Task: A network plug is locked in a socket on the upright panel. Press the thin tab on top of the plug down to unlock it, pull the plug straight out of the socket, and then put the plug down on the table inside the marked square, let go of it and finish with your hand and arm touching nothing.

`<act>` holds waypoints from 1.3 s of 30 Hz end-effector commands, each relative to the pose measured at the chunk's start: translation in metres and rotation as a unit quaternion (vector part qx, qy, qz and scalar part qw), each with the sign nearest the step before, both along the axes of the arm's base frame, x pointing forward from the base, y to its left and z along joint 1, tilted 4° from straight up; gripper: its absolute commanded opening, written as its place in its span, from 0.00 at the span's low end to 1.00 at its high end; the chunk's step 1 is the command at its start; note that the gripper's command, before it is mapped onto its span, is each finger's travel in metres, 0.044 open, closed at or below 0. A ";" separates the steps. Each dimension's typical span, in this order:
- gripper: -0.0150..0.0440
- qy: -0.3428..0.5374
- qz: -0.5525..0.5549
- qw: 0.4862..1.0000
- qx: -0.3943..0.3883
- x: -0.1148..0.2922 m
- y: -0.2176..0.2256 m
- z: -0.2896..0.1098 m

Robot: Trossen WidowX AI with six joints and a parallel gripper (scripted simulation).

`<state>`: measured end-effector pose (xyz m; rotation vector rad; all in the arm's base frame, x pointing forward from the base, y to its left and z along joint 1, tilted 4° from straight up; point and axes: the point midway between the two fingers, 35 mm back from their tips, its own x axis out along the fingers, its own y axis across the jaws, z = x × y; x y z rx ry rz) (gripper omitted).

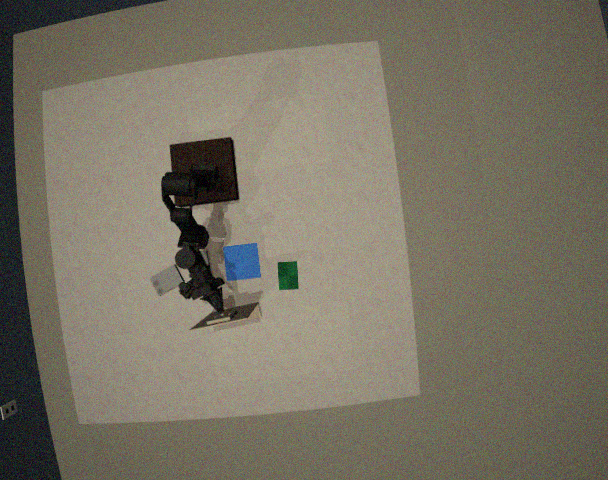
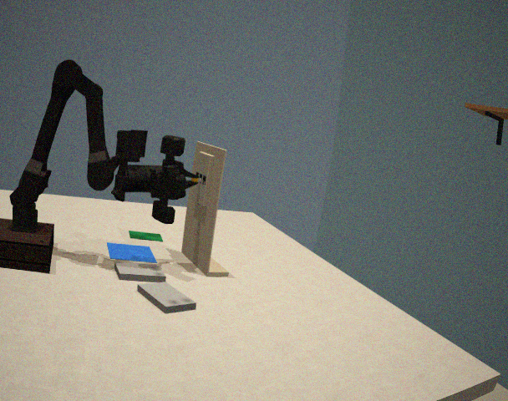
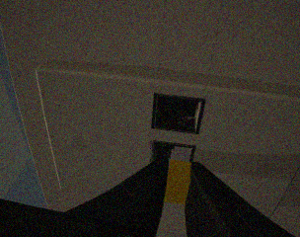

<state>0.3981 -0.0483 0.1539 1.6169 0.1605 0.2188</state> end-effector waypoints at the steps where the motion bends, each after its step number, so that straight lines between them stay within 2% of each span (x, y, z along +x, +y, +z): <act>1: 0.25 0.000 -0.001 1.000 0.001 -0.003 0.000 0.000; 39: 0.25 0.002 -0.001 1.000 0.001 -0.026 -0.001 -0.002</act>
